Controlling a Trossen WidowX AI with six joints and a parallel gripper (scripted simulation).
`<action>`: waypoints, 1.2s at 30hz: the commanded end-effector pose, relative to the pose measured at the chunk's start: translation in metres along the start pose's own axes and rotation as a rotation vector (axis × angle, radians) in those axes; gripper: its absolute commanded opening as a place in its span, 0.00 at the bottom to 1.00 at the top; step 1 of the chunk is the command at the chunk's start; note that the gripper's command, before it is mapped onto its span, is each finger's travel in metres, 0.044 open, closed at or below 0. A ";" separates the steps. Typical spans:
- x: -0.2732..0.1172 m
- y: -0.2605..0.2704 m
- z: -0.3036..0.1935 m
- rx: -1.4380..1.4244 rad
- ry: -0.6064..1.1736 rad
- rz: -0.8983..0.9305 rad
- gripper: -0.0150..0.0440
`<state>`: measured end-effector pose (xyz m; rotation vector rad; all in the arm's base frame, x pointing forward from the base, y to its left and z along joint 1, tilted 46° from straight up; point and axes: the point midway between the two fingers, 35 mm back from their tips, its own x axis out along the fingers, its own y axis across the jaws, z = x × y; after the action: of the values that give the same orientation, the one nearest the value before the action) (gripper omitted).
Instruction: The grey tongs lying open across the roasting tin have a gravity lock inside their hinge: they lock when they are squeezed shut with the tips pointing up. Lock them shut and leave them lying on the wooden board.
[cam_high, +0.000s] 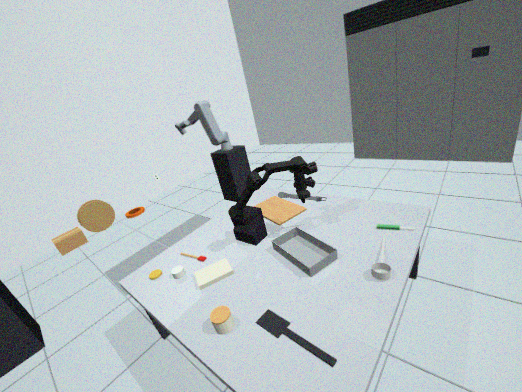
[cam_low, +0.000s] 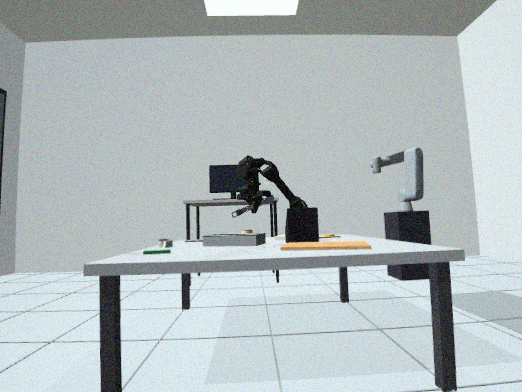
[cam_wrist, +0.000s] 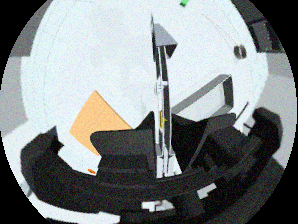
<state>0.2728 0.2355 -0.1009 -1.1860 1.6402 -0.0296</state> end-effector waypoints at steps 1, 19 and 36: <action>0.000 0.031 0.000 0.073 -0.005 0.001 0.00; -0.002 0.097 -0.018 0.220 -0.006 0.011 0.00; -0.013 0.207 -0.080 0.485 -0.008 0.034 0.00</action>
<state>0.0938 0.3063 -0.1655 -0.8200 1.5384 -0.3486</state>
